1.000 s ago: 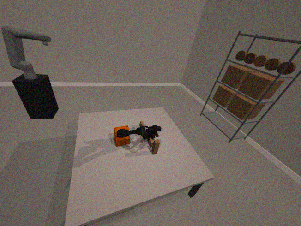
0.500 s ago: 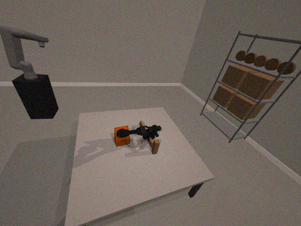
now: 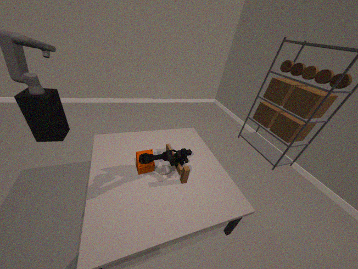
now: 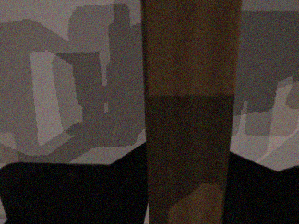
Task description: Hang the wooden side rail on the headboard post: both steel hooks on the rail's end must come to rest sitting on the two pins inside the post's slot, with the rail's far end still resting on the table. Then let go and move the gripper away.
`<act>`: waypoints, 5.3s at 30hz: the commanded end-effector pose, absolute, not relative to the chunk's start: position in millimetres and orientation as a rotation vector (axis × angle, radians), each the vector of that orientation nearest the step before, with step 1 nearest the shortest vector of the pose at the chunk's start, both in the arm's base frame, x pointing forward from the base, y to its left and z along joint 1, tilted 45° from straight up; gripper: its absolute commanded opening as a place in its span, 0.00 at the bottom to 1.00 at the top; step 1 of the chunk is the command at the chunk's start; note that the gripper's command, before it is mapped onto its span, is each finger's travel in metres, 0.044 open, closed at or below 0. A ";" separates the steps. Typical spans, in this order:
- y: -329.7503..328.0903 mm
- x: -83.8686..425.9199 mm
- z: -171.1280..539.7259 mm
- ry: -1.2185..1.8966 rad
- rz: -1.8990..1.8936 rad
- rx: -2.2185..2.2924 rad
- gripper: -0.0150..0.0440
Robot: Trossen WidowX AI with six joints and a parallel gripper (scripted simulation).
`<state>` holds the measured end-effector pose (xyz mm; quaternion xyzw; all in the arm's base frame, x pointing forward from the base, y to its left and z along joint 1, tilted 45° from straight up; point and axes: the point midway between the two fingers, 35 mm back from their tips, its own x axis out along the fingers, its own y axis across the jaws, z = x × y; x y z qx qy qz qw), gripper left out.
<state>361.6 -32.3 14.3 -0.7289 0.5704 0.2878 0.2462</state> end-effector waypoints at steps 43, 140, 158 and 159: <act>-22.8 361.0 21.5 1.541 0.789 -1.994 0.25; -24.2 362.6 29.3 1.541 0.789 -1.994 0.25; -26.5 361.8 30.0 1.541 0.789 -1.994 0.25; -26.5 361.7 30.1 1.541 0.789 -1.994 0.25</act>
